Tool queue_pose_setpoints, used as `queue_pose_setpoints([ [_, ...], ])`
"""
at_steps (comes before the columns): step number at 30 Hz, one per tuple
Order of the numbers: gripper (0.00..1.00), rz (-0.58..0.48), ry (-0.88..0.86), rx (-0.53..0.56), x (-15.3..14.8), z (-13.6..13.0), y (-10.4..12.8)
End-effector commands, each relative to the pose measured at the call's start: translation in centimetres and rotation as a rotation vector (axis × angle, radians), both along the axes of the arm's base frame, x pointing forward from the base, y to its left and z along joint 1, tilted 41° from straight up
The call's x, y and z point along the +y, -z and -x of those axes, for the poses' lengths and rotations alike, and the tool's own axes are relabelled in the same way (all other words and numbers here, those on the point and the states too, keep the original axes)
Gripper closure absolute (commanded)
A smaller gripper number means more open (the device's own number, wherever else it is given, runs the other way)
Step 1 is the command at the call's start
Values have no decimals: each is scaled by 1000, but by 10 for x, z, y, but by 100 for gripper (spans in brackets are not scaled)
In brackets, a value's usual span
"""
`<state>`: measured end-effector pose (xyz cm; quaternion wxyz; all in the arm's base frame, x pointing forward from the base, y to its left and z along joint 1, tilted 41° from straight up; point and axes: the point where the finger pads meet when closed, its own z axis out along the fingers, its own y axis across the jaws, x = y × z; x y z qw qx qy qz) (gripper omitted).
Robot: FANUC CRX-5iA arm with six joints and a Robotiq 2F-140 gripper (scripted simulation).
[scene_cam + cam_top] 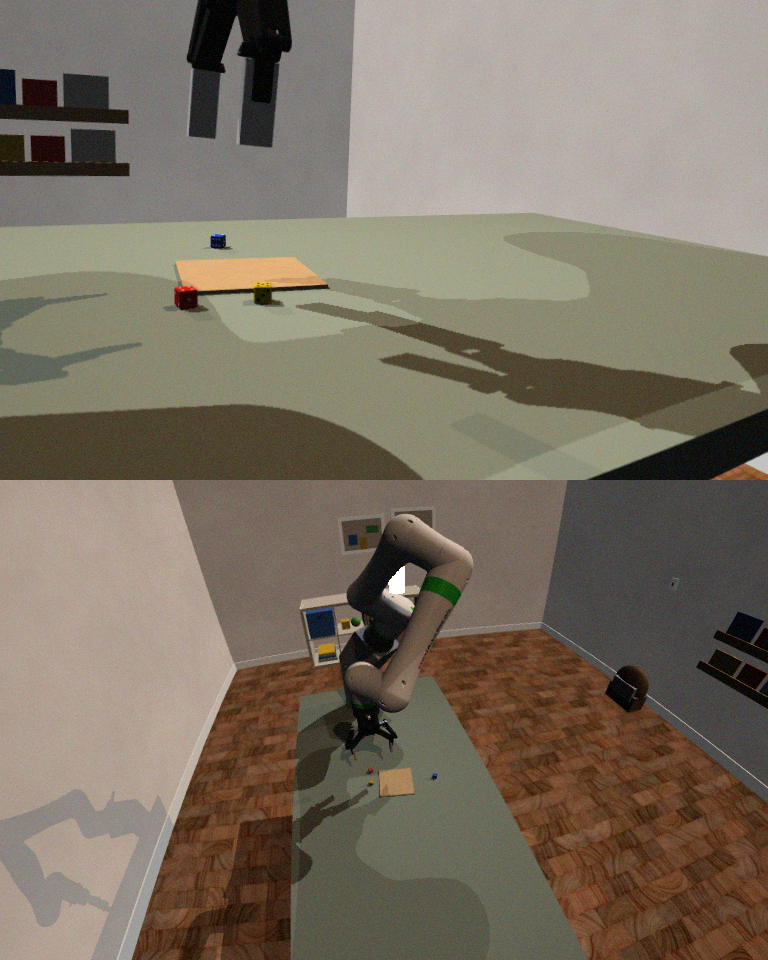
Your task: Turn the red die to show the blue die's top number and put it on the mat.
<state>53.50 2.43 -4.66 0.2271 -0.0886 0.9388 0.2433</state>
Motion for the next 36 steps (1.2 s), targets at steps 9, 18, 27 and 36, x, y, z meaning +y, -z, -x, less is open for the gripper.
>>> queue_pose_setpoints([
  [9, 0, -15, 76, -28, -18, -14, -6],
  [18, 0, -15, 76, -28, -18, -15, -5],
  [27, 0, -15, 76, -27, 6, -37, 32],
  [36, 0, -15, 76, -27, 26, -56, 65],
])
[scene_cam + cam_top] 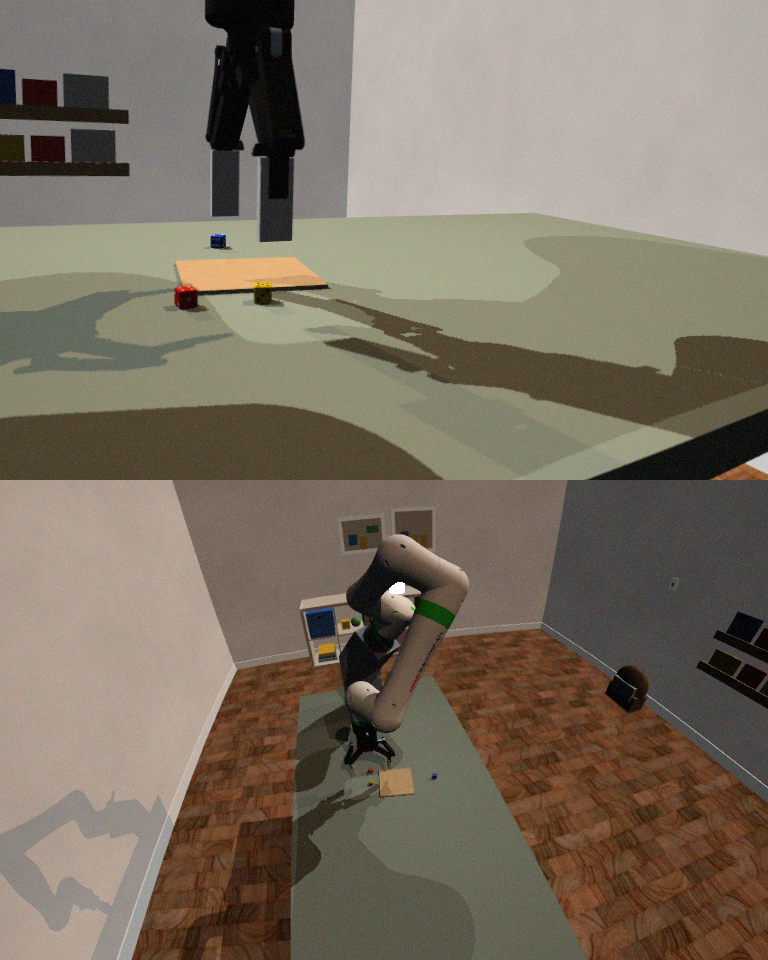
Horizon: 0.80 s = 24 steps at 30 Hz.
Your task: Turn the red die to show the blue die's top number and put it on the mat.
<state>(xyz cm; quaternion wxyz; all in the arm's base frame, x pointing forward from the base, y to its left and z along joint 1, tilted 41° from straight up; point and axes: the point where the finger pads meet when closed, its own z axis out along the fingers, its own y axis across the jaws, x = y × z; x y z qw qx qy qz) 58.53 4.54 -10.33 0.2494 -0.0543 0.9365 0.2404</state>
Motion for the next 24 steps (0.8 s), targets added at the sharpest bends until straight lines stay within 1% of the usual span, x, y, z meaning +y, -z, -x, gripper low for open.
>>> queue_pose_setpoints([
  [1, 0, 0, 0, -1, 6, -7, 10],
  [24, 0, 0, 0, -1, 8, -8, 13],
])
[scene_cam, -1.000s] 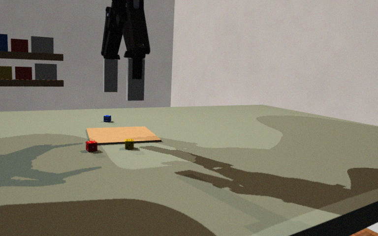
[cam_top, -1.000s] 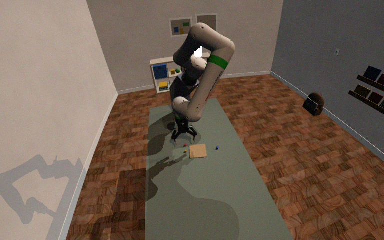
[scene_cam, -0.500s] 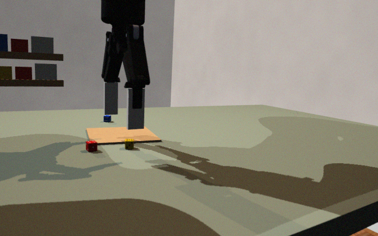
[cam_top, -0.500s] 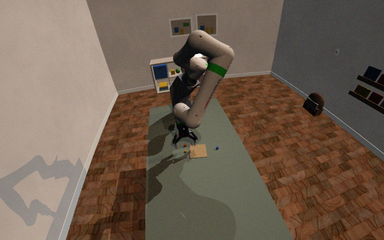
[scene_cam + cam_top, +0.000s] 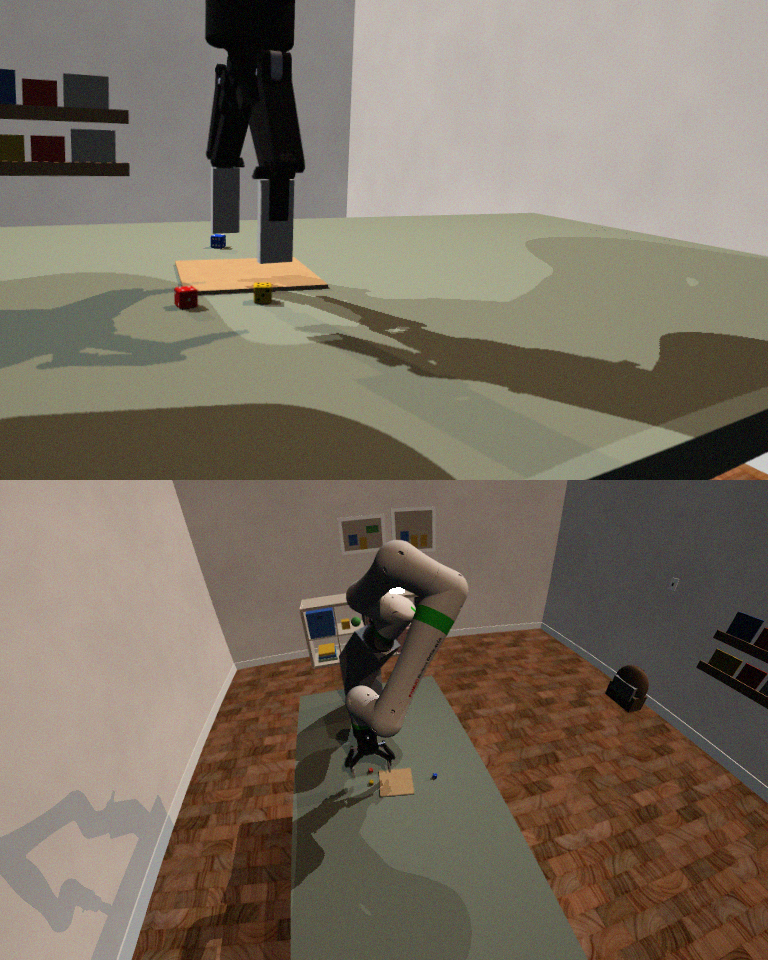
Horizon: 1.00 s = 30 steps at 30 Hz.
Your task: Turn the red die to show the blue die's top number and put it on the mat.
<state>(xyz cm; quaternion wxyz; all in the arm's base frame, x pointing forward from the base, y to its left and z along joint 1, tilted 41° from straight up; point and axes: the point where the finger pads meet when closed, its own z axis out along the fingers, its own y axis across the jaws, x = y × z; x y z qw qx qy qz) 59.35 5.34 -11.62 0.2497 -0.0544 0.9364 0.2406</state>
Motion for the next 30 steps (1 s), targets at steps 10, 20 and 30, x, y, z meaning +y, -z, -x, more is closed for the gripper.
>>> queue_pose_setpoints([
  [10, 0, 0, 0, 0, 0, 0, 0],
  [20, 0, 0, 0, 0, 0, 0, 0],
  [30, 0, 0, 0, 0, 3, 22, 11],
])
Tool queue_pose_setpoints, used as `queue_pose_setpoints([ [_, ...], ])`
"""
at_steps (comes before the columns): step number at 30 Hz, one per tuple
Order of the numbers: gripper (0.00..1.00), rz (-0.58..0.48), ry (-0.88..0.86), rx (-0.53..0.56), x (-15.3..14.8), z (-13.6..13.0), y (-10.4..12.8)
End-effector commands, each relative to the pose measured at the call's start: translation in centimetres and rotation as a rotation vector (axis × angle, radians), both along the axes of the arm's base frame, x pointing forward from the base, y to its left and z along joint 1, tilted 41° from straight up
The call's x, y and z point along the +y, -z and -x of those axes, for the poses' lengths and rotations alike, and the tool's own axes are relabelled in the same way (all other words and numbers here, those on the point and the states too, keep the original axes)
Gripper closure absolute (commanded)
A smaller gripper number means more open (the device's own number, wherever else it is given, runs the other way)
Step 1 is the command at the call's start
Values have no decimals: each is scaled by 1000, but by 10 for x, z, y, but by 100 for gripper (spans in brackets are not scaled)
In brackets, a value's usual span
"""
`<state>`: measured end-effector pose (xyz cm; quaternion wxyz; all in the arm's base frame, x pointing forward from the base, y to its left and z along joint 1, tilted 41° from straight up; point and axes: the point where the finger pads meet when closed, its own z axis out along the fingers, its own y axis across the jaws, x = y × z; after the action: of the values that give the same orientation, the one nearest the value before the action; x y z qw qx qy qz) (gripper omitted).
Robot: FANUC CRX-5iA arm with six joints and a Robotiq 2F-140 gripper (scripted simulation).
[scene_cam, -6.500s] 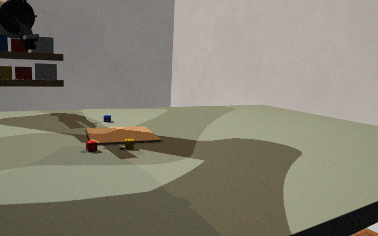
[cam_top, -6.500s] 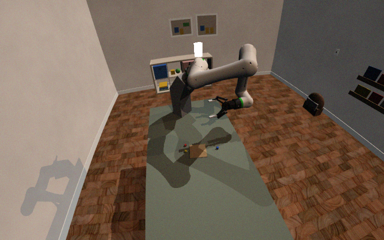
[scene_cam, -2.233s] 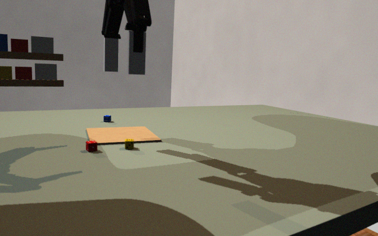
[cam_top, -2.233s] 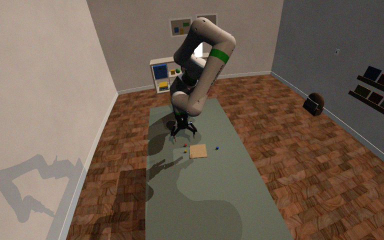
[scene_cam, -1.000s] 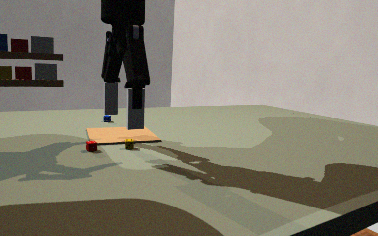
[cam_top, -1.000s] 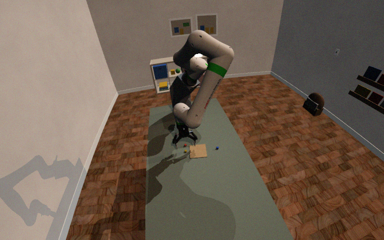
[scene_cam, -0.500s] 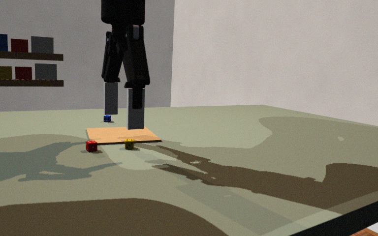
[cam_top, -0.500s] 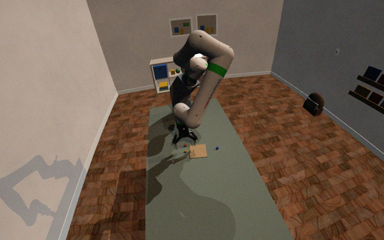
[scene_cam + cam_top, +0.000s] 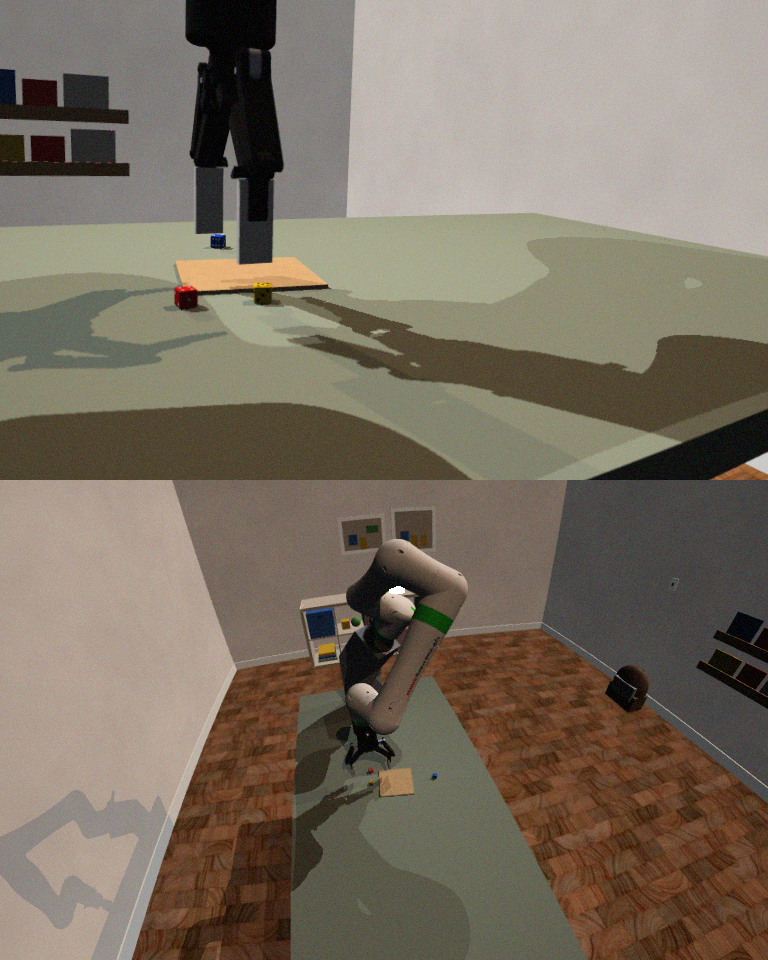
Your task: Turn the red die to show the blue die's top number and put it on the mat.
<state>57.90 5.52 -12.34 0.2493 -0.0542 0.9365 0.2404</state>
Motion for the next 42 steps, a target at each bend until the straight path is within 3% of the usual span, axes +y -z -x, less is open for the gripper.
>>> queue_pose_setpoints([
  [1, 0, 0, 0, -1, 1, 12, 6],
  [7, 0, 0, 0, -1, 5, 37, 19],
  [13, 0, 0, 0, -1, 6, 45, 22],
  [42, 0, 0, 0, -1, 6, 46, 23],
])
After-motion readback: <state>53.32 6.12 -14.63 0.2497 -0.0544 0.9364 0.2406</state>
